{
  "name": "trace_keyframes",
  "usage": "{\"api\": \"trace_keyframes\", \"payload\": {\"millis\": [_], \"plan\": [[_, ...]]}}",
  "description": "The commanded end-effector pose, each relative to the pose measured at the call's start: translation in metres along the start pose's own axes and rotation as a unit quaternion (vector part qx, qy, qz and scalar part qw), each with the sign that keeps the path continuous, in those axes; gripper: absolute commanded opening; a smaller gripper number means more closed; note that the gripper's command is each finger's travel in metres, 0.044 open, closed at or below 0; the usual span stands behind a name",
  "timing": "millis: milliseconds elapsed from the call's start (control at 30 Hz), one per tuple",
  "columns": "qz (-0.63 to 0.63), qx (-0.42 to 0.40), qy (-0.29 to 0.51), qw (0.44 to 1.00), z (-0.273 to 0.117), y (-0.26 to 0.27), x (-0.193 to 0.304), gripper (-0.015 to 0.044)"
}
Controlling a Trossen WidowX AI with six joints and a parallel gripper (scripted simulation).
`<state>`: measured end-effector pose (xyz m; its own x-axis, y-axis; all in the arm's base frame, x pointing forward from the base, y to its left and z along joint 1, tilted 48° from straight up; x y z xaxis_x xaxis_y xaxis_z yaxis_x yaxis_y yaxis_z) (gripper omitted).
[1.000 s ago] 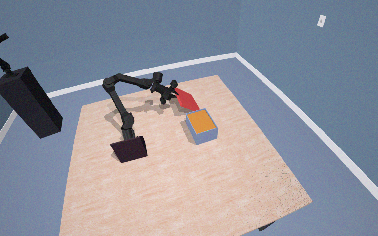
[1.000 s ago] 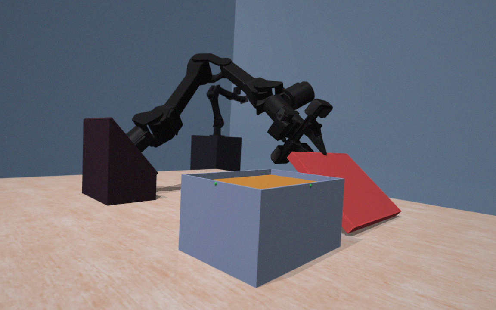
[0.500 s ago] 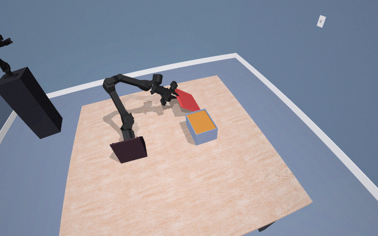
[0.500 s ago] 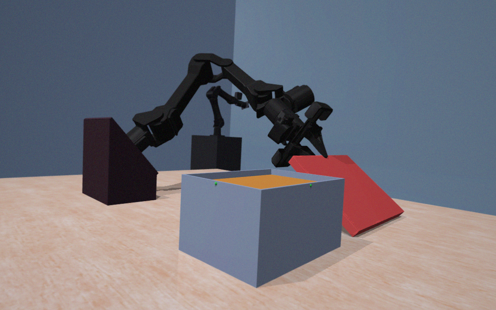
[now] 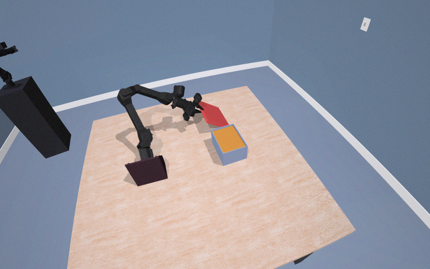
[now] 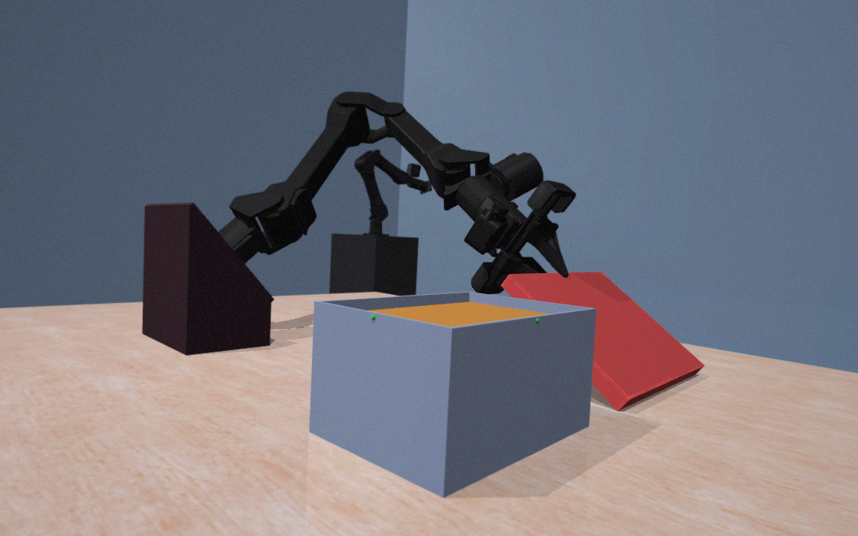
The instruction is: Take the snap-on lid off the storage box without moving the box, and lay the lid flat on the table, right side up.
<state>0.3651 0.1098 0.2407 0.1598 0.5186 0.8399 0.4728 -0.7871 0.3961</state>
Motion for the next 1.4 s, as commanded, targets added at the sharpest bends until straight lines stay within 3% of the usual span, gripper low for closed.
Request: {"api": "trace_keyframes", "payload": {"millis": [0,1367], "plan": [[-0.001,0.015,-0.002,1.000,0.006,-0.012,-0.003,0.0000],[0.000,0.015,-0.002,1.000,0.026,-0.037,-0.008,0.0000]]}}
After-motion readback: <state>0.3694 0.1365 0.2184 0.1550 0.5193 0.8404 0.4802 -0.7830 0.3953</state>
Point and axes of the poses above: the point midway between the two fingers, 35 mm back from their tips, its own z axis out along the fingers, its own y axis across the jaws, x = y × z, the point moved 2 cm from there along -z, back along the fingers, and after that the axes turned 11 degrees about z, right-handed, at the moved point
